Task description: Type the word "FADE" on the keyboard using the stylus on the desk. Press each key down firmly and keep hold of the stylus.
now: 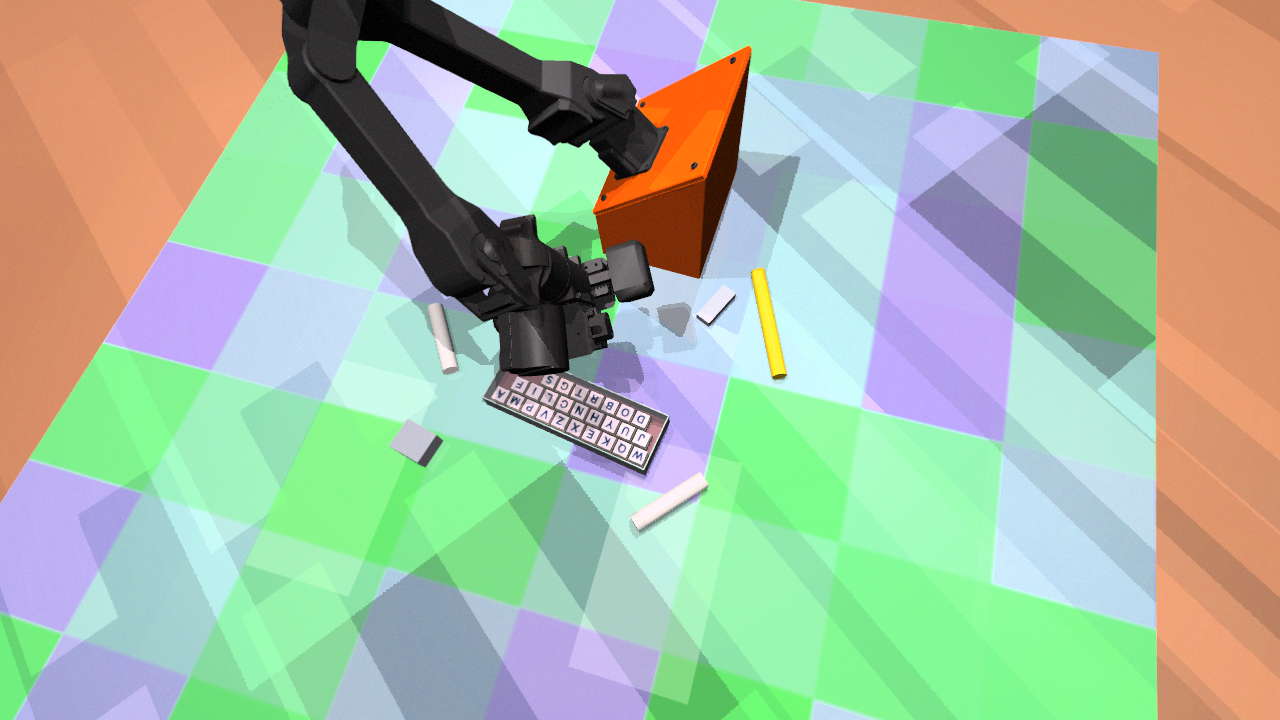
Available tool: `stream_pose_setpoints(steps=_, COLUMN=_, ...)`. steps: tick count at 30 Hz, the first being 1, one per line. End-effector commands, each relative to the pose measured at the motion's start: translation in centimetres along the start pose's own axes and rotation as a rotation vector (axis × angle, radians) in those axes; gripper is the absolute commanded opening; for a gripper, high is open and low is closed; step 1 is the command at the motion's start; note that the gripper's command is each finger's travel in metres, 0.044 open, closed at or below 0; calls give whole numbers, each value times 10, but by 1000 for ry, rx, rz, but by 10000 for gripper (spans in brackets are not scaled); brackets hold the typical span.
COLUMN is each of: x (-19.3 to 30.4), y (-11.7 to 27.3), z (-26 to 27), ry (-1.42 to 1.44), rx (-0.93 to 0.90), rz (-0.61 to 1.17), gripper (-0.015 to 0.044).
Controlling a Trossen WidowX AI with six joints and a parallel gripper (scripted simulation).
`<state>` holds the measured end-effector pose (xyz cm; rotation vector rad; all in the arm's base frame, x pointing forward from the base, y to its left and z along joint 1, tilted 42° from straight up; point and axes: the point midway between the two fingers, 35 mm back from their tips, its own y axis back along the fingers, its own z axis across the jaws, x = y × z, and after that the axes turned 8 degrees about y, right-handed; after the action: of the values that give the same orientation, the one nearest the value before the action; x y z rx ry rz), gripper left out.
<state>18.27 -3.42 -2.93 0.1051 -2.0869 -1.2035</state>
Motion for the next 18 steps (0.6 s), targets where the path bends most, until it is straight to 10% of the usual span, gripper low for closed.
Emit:
stream_pose_setpoints(steps=1, x=-4, y=1, z=0, ry=-5, rx=-42, rz=-95, gripper=0)
stream_pose_setpoints(steps=18, x=-24, y=19, z=-15, ry=-19, rx=-80, rz=-532, gripper=0)
